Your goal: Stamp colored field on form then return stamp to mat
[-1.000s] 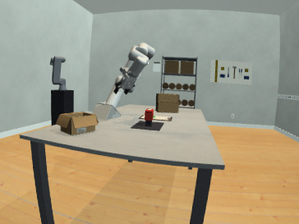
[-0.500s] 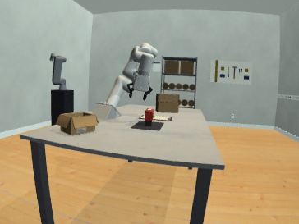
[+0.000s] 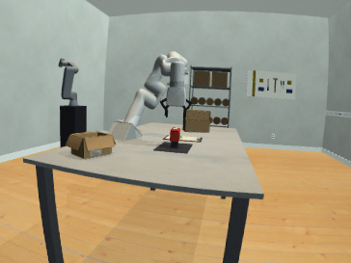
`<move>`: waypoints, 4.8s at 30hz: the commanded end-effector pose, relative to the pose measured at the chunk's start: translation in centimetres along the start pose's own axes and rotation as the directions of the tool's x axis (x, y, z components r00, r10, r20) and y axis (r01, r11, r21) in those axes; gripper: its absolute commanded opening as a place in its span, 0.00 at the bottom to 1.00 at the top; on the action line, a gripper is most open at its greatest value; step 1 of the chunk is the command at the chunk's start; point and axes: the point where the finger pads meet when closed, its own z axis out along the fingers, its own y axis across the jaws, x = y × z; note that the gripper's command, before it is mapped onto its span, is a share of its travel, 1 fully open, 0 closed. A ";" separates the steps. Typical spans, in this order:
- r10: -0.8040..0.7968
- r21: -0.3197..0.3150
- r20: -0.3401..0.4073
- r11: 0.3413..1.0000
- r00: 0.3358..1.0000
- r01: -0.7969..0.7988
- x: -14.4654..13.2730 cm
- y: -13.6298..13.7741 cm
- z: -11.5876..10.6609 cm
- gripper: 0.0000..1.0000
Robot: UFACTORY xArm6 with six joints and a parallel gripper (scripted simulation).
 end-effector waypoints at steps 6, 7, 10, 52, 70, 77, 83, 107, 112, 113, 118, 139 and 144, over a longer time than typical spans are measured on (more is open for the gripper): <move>0.010 -0.006 0.009 1.000 1.000 -0.010 -0.2 0.3 -0.1 1.00; 0.010 -0.006 0.009 1.000 1.000 -0.010 -0.2 0.3 -0.1 1.00; 0.010 -0.006 0.009 1.000 1.000 -0.010 -0.2 0.3 -0.1 1.00; -0.994 0.004 0.001 0.111 0.111 0.994 31.8 14.3 -2.6 1.00; -0.997 0.011 0.002 0.077 0.077 0.997 32.4 14.4 6.9 1.00; -0.997 0.011 0.002 0.077 0.077 0.997 32.4 14.4 6.9 1.00; -0.997 0.011 0.002 0.077 0.077 0.997 32.4 14.4 6.9 1.00; -0.997 0.011 0.002 0.077 0.077 0.997 32.4 14.4 6.9 1.00; -0.997 0.011 0.002 0.077 0.077 0.997 32.4 14.4 6.9 1.00; -0.997 0.011 0.002 0.079 0.079 0.997 32.4 14.4 6.8 1.00; -0.987 0.008 0.003 0.162 0.162 0.987 32.4 14.5 6.2 1.00; -0.346 -0.018 0.008 0.938 0.938 0.346 32.5 14.5 -3.4 1.00; -0.198 -0.016 0.008 0.980 0.980 0.198 32.5 14.4 -4.3 1.00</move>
